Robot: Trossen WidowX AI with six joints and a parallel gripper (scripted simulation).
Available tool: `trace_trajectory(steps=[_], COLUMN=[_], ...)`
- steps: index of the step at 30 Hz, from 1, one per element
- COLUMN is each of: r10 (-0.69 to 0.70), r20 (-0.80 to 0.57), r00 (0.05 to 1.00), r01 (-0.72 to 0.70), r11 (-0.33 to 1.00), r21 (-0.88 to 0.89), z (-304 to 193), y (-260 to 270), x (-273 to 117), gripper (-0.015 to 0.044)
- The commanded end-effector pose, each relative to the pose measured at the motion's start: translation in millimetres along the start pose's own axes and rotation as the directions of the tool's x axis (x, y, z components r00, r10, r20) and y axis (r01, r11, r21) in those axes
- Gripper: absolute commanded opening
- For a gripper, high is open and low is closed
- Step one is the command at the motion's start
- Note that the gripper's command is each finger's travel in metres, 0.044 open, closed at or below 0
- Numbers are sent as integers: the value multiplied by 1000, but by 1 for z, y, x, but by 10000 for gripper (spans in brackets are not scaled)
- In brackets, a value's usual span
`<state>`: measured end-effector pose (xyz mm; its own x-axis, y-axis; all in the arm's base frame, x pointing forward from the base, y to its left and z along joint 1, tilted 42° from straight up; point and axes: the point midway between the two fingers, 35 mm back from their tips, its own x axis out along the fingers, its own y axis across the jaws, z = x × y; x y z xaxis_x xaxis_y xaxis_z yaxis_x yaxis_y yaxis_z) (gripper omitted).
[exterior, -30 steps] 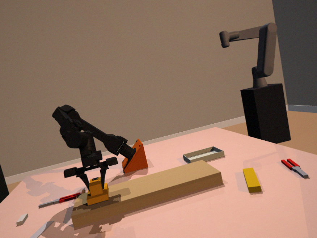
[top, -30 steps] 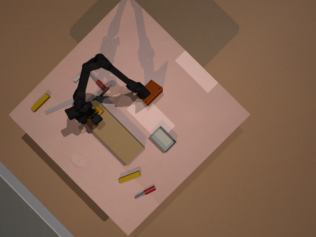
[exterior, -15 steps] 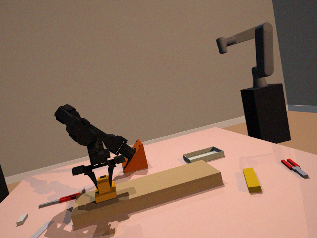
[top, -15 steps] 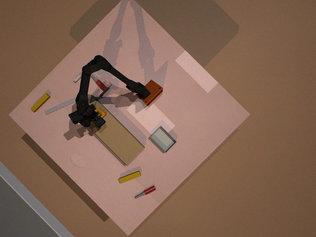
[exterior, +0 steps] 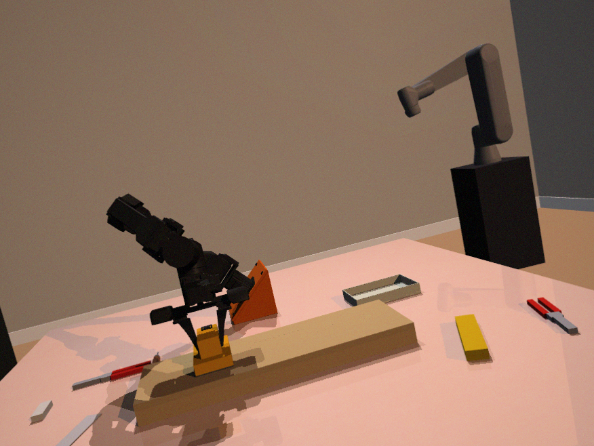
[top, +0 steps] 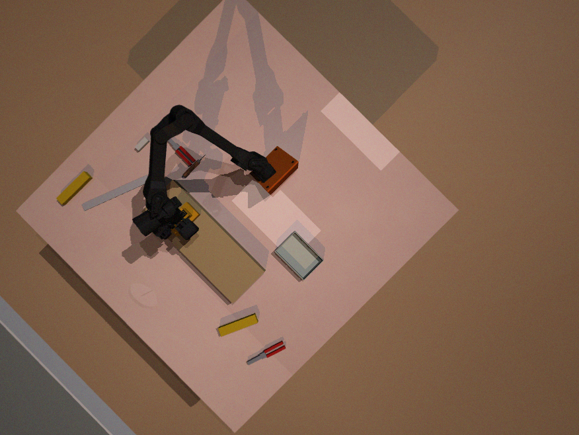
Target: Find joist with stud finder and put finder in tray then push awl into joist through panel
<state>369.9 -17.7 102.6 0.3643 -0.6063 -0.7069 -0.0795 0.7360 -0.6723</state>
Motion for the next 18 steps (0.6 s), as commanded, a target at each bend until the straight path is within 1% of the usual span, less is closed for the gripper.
trace_trajectory(steps=[1, 18], r10=[-1, 1], r20=[-1, -1], r00=[1000, 1000], r01=[1, -1], r11=[1000, 1000], r21=[-1, -1], z=[0, -1], y=[9, 41], x=[1, 1], gripper=[0, 0])
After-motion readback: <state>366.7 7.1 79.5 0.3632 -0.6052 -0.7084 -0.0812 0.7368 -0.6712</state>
